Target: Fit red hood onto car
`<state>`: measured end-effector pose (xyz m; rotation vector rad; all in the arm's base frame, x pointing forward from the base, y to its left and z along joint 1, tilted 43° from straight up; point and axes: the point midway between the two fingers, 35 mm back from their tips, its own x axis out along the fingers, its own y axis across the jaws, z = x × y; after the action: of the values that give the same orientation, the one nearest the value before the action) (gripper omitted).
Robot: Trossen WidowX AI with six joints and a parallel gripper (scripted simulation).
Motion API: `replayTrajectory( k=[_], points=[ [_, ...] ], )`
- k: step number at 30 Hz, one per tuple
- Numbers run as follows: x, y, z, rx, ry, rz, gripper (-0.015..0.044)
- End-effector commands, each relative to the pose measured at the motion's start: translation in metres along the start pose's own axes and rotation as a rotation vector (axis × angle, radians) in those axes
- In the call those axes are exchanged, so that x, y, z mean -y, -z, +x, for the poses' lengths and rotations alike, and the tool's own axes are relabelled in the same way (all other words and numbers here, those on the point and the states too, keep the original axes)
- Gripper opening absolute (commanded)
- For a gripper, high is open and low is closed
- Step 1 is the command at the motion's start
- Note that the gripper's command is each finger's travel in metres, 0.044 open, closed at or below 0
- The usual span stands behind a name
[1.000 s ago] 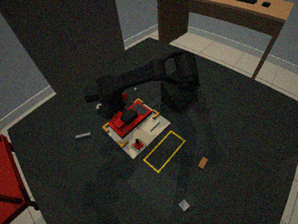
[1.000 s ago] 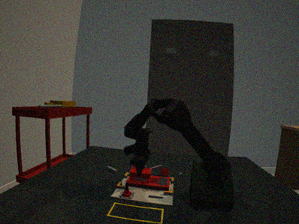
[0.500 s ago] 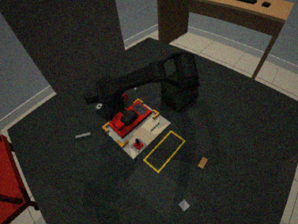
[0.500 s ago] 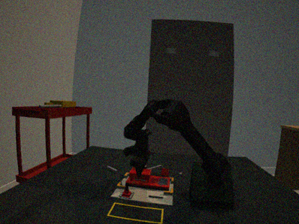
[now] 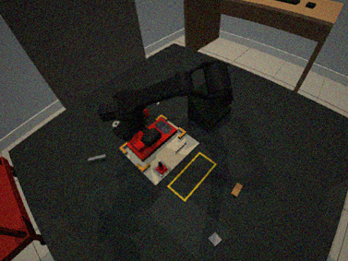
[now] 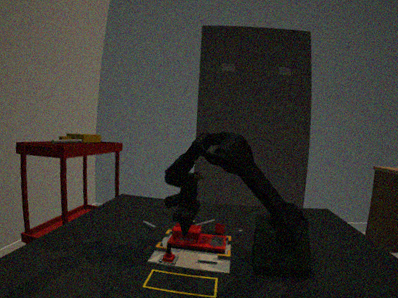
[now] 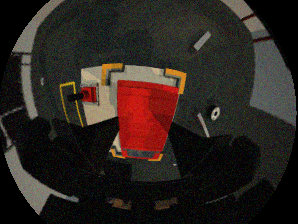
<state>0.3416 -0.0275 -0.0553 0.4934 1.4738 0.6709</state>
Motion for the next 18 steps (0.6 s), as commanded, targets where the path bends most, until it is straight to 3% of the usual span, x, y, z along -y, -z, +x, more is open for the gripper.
replayTrajectory(
  k=[1,18],
  points=[
    [-0.0004,-0.0001,0.0009,0.0,-0.003,0.0,0.0],
    [-0.0001,-0.0003,-0.0069,0.0,-0.001,-0.001,0.0]
  ],
)
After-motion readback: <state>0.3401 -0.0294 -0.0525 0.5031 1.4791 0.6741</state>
